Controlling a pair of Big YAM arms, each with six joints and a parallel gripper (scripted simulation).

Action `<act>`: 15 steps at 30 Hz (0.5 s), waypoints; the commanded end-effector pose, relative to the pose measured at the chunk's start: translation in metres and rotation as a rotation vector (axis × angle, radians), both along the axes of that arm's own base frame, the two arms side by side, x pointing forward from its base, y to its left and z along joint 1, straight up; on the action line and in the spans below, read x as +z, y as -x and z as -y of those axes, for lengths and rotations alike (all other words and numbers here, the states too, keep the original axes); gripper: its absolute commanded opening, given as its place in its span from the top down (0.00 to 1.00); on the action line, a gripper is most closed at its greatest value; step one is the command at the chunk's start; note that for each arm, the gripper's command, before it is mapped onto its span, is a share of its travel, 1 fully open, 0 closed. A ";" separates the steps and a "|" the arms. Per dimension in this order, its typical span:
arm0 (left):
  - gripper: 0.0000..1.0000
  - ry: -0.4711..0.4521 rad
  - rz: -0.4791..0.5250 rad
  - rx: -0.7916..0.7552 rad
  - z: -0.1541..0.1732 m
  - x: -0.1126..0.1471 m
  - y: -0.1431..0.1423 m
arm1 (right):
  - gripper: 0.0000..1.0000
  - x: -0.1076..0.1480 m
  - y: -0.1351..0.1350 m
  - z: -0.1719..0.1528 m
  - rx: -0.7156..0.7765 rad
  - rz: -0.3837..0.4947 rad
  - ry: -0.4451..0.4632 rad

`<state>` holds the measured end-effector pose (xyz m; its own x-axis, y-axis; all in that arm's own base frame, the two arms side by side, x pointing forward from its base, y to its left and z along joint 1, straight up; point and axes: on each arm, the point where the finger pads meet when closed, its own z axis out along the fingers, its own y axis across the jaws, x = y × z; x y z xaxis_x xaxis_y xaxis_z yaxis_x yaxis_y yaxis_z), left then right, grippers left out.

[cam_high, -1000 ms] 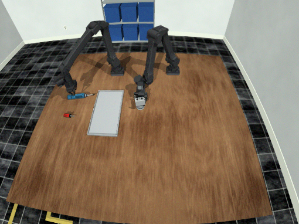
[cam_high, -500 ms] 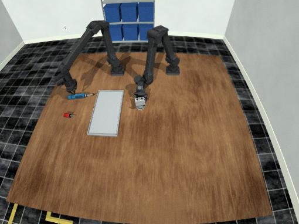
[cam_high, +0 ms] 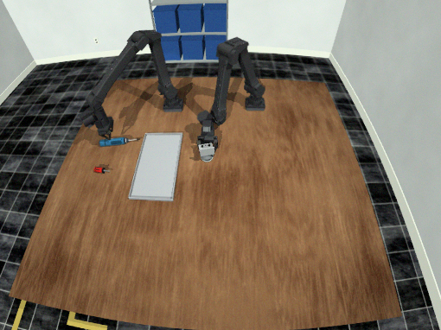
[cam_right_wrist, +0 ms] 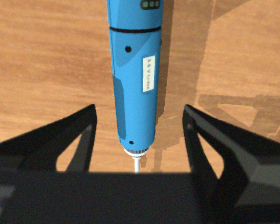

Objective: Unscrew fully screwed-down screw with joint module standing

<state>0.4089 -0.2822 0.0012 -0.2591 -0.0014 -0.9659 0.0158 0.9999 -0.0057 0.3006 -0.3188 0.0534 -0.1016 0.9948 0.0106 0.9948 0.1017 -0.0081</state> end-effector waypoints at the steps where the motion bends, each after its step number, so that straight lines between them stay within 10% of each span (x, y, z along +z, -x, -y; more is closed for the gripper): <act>1: 0.32 0.014 0.018 -0.003 0.006 0.007 -0.004 | 0.35 0.028 -0.020 0.022 0.000 0.052 0.055; 15: 0.23 0.014 0.018 -0.003 0.006 0.007 -0.004 | 0.35 0.028 -0.020 0.022 0.000 0.052 0.055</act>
